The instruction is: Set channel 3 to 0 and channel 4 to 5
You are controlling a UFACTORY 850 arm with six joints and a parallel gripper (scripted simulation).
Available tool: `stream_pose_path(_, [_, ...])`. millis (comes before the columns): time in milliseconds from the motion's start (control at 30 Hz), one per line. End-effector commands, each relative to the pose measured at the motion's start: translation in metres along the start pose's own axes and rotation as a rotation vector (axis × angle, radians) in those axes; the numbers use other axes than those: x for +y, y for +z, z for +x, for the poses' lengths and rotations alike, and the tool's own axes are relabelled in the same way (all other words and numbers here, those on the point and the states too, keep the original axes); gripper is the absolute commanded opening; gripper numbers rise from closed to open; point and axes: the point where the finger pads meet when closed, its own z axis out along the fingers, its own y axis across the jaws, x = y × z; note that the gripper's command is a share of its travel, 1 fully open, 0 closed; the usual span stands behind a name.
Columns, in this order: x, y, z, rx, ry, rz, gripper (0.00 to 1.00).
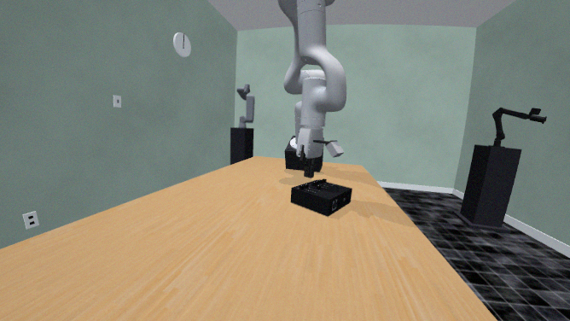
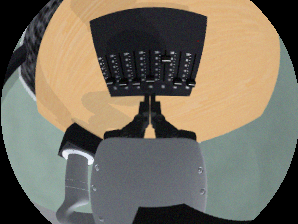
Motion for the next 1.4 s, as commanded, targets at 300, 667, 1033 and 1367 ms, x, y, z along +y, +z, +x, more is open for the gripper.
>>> stream_pose_path(300, [0.0003, 0.0077, 0.0001, 0.001, 0.0, -0.001, 0.0])
stream_pose_path(667, [0.0002, 0.009, 0.0, 0.002, 0.0, -0.001, 0.0])
stream_pose_path(1033, [0.0002, 0.009, 0.0, 0.002, 0.0, -0.001, 0.0])
stream_pose_path(1367, [0.0002, 0.009, 0.0, 0.002, 0.0, -0.001, 0.0])
